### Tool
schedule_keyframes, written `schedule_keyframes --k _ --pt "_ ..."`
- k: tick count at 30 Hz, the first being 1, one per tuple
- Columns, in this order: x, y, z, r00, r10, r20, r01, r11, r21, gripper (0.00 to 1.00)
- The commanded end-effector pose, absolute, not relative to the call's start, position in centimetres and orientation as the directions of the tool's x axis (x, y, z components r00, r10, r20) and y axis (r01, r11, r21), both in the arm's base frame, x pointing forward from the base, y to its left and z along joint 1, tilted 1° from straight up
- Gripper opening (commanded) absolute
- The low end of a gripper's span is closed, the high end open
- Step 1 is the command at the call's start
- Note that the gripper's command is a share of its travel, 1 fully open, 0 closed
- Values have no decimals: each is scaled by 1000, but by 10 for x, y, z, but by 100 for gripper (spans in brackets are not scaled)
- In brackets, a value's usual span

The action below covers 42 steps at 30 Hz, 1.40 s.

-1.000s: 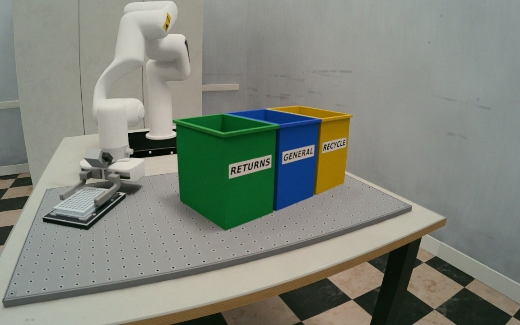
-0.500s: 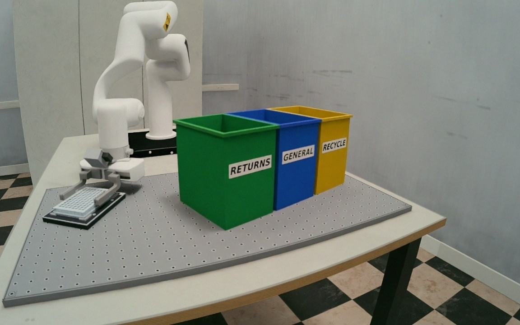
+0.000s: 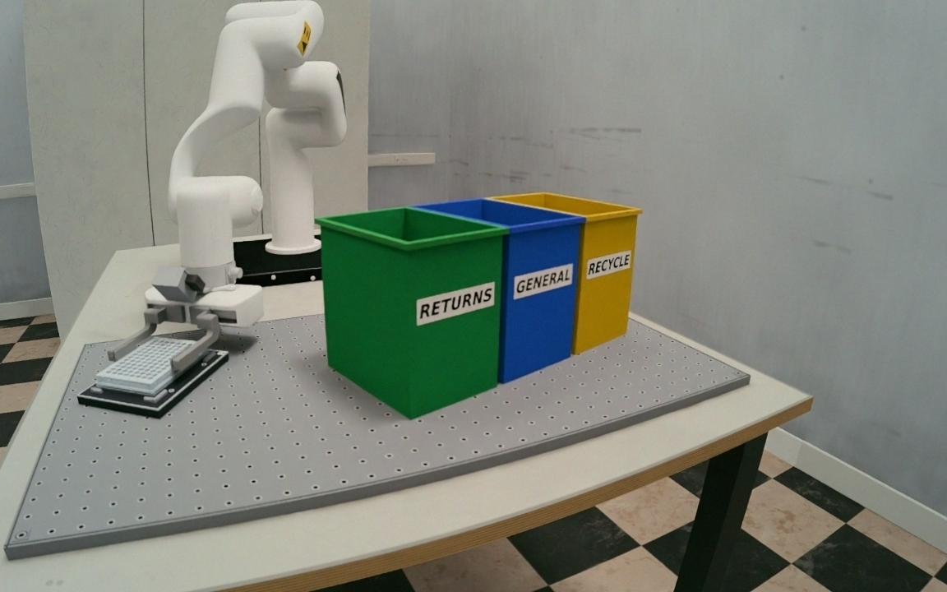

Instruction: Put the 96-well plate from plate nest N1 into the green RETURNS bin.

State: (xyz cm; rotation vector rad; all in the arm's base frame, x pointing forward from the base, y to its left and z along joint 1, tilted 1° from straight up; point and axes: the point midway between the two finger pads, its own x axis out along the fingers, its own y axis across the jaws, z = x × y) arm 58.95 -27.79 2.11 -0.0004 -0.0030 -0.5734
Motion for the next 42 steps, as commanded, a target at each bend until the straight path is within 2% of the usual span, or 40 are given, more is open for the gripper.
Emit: schedule_keyframes --k 1,31,42 --pt "591 -279 26 840 -542 6 542 840 14 0" --pt "591 -279 39 840 -542 6 542 840 14 0" --pt "591 -279 58 840 -542 6 542 840 14 0"
